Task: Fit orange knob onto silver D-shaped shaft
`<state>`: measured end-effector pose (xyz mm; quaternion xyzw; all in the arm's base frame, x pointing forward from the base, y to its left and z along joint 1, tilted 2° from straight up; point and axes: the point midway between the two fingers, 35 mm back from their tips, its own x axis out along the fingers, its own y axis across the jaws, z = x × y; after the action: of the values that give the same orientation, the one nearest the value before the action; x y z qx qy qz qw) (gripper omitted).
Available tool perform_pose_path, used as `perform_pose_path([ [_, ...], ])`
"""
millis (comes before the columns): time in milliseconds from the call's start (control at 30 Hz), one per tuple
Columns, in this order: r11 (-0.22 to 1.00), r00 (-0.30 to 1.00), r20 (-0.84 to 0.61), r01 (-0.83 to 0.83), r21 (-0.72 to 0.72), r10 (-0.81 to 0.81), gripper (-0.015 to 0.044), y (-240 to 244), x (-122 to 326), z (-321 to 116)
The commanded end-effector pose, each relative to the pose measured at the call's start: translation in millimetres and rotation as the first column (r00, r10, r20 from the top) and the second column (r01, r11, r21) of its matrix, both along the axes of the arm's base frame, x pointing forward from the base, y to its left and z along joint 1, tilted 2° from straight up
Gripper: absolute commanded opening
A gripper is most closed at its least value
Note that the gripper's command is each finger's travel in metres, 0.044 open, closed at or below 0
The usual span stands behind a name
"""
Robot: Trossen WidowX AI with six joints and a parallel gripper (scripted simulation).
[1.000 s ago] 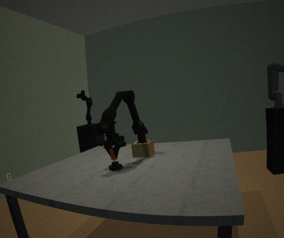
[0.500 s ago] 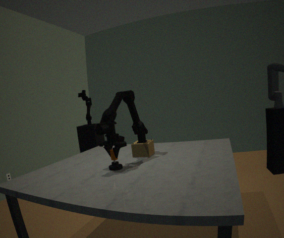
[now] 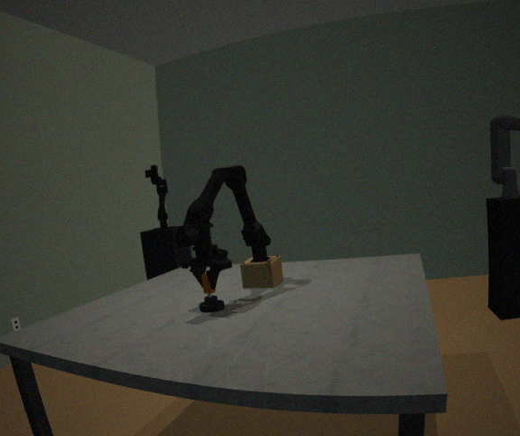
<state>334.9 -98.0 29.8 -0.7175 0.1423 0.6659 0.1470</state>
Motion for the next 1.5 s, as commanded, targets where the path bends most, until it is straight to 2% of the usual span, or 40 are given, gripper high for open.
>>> perform_pose_path([
  [0, 1.000, 1.000, 0.003, -0.005, 0.001, 0.005, 0.0000, 0.2, 1.0, -0.7],
  [333, 1.000, 1.000, 0.003, 0.021, 0.003, -0.021, 0.0000, 0.5, 0.8, 4.5],
  [500, 0.972, 0.972, 0.003, 0.236, 0.019, -0.236, 0.0000, 0.3, 0.9, 5.0],
  [667, 0.855, 0.856, -0.004, 0.517, 0.042, -0.517, 0.0000, -0.1, 0.5, 4.6],
  [833, 0.638, 0.640, -0.019, 0.768, 0.062, -0.769, 0.0000, -0.7, -0.4, 3.3],
  [1067, 0.208, 0.213, -0.049, 0.975, 0.081, -0.976, 0.0000, -1.6, -0.7, 2.0],
  [1267, -0.205, -0.198, -0.081, 0.975, 0.085, -0.977, 0.0000, -2.0, 0.3, 2.2],
  [1467, -0.570, -0.561, -0.110, 0.818, 0.075, -0.820, 0.0000, -1.6, 1.4, 2.8],
])
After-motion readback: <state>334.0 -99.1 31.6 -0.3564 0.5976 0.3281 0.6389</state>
